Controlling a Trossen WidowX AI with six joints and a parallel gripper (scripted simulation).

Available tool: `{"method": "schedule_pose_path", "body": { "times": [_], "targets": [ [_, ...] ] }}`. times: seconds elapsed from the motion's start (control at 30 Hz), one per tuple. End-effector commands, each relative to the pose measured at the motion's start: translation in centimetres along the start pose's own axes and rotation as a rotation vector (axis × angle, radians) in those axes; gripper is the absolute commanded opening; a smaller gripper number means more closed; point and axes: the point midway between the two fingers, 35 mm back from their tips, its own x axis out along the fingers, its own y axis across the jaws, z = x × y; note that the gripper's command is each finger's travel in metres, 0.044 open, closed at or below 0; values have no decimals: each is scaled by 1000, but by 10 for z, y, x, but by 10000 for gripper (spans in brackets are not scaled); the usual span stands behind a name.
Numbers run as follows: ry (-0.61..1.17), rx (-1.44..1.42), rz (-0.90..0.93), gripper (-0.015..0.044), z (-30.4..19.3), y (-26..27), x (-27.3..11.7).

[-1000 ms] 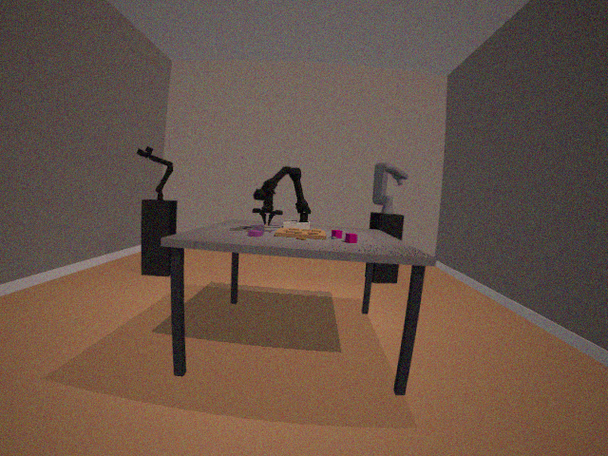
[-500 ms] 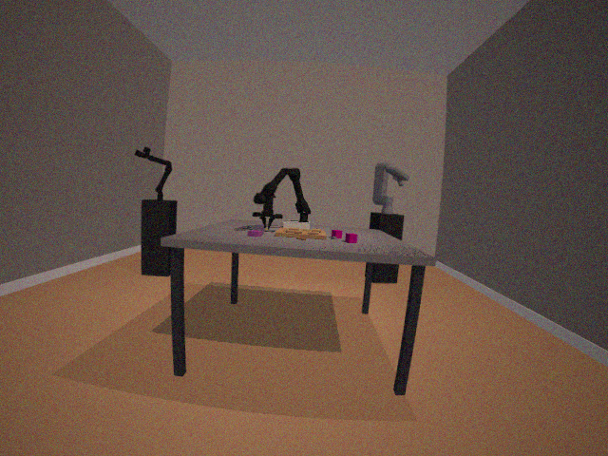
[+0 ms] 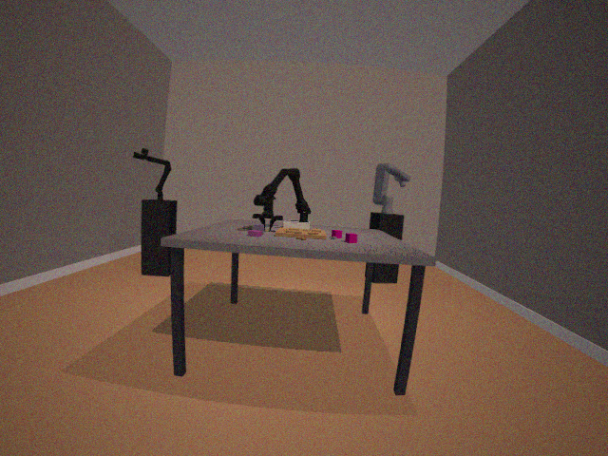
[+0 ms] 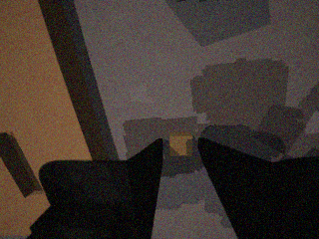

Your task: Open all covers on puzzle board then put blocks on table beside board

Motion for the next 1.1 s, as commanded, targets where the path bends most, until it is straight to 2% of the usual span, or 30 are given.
{"method": "schedule_pose_path", "body": {
  "times": [0.0,0.27,1.07],
  "targets": [
    [0,0,0,237,0,0,0],
    [0,0,0,440,0,0,-2],
    [6,-4,2,440,-1,1,-76]
  ]
}}
